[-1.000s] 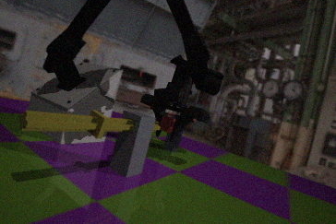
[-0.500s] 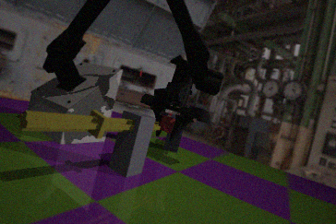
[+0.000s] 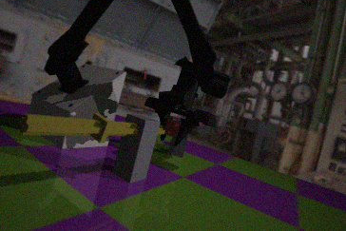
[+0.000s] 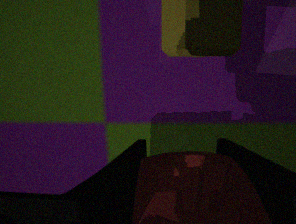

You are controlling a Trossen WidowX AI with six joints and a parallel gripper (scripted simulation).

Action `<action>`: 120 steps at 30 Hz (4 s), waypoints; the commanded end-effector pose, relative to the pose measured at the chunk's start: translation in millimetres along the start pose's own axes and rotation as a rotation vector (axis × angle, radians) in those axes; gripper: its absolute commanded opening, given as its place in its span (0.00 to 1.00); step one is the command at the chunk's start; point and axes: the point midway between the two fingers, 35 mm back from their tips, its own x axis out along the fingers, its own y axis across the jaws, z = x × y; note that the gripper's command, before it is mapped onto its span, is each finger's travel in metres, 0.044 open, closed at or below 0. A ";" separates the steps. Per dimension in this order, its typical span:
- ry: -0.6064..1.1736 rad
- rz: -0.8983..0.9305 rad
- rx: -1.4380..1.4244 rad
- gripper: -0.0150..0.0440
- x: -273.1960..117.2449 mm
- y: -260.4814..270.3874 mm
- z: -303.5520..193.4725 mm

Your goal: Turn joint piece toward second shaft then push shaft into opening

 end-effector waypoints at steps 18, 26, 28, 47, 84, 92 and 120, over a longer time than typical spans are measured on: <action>-0.003 0.001 -0.003 0.56 0.7 -0.1 0.4; -0.003 0.001 -0.003 0.56 0.7 -0.1 0.4; -0.003 0.001 -0.003 0.56 0.7 -0.1 0.4; -0.003 0.001 -0.003 0.56 0.7 -0.1 0.4; 0.116 0.001 0.018 0.25 5.5 -0.5 -0.7; 0.116 0.001 0.018 0.30 5.5 -0.5 -0.7; 0.116 0.001 0.018 1.00 5.5 -0.5 -0.7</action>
